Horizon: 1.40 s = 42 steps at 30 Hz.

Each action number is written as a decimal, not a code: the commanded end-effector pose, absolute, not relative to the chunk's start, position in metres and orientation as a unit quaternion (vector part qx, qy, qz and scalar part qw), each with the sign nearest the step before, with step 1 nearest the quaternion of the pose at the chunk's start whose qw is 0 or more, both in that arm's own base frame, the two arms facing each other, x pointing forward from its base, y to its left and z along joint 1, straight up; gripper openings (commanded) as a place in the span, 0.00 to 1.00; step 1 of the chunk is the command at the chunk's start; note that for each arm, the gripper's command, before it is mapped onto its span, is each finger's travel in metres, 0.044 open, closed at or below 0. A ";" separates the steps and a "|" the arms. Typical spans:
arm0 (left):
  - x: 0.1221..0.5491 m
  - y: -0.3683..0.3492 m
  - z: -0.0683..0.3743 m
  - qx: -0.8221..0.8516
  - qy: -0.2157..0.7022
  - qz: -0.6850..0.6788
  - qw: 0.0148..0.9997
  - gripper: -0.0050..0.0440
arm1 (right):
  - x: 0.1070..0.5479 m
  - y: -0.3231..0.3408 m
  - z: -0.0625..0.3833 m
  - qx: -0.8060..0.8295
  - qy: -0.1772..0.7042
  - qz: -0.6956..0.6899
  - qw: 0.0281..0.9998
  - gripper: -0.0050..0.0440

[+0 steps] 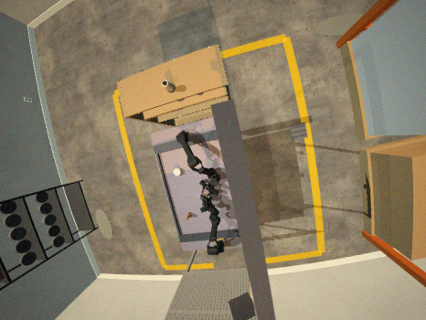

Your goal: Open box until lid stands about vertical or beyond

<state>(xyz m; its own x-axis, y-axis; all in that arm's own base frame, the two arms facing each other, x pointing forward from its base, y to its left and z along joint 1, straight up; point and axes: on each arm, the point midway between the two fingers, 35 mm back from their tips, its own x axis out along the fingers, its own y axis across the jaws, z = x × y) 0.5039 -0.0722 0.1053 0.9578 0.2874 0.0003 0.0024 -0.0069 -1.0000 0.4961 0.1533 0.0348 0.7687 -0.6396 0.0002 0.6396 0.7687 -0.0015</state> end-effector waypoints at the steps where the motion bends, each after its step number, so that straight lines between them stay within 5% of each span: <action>1: 0.488 -0.079 0.128 -0.706 -0.111 0.093 0.694 0.20 | 0.499 0.156 0.046 0.011 -0.008 -0.337 0.941 0.56; 10: 0.459 -0.087 0.145 -0.708 -0.112 0.091 0.692 0.20 | 0.499 0.156 0.046 0.011 -0.008 -0.337 0.941 0.56; 19: 0.459 -0.087 0.145 -0.708 -0.112 0.091 0.692 0.64 | 0.499 0.156 0.046 0.011 -0.008 -0.337 0.941 1.00; 23: 0.459 -0.087 0.145 -0.708 -0.112 0.091 0.692 0.74 | 0.499 0.156 0.046 0.011 -0.008 -0.337 0.941 1.00; 28: 0.459 -0.087 0.145 -0.708 -0.112 0.091 0.692 0.99 | 0.478 0.174 0.046 0.011 -0.008 -0.338 0.941 1.00; 32: 0.459 -0.087 0.145 -0.708 -0.112 0.091 0.692 1.00 | 0.446 0.199 0.045 0.011 -0.006 -0.340 0.940 1.00; 42: 0.459 -0.087 0.145 -0.708 -0.112 0.091 0.692 1.00 | 0.444 0.200 0.050 0.011 -0.006 -0.339 0.941 1.00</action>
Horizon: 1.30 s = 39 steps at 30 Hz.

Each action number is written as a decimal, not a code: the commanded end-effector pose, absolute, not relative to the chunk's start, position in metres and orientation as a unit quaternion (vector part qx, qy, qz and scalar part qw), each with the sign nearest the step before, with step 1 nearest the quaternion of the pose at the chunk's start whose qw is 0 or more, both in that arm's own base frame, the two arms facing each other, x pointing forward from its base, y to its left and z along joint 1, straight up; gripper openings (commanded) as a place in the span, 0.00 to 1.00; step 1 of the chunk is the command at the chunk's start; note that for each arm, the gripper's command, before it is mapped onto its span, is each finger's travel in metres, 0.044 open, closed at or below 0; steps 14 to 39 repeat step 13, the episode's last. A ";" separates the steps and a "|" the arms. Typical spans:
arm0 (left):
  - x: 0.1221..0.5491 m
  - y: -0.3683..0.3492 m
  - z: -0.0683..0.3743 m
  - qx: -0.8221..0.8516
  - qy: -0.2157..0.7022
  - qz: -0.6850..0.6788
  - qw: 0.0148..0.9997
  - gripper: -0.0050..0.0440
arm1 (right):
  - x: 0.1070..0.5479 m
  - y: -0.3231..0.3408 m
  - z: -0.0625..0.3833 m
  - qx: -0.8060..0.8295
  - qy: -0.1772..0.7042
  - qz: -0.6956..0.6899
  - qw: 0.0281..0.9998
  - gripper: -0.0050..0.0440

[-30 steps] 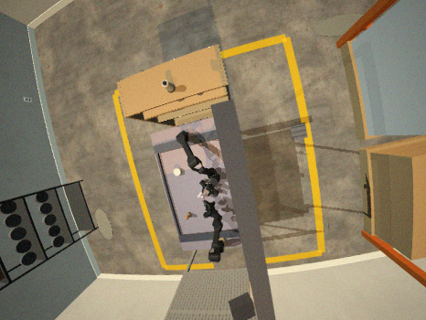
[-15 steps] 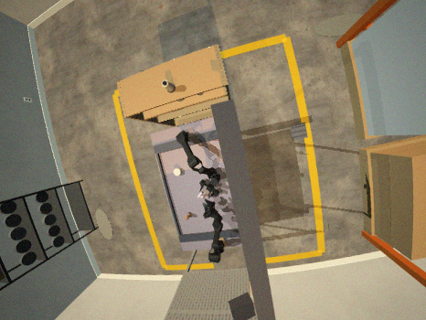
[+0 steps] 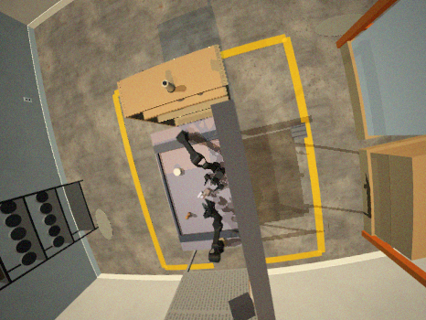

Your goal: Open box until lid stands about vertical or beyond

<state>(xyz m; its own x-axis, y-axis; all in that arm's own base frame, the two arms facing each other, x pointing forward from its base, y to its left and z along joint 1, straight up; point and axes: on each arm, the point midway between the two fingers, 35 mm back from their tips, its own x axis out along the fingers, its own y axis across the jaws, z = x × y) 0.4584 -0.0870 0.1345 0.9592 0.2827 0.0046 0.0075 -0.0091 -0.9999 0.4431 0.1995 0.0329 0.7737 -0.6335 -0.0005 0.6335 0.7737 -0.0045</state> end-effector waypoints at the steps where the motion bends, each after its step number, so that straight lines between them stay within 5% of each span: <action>1: 0.459 -0.087 0.145 -0.708 -0.112 0.091 0.692 1.00 | 0.444 0.201 0.056 0.011 -0.006 -0.338 0.941 1.00; 6: 0.459 -0.087 0.145 -0.708 -0.112 0.091 0.692 1.00 | 0.444 0.203 0.083 0.010 -0.006 -0.334 0.943 1.00; 39: 0.459 -0.087 0.145 -0.708 -0.112 0.091 0.692 1.00 | 0.444 0.203 0.083 0.010 -0.006 -0.334 0.943 1.00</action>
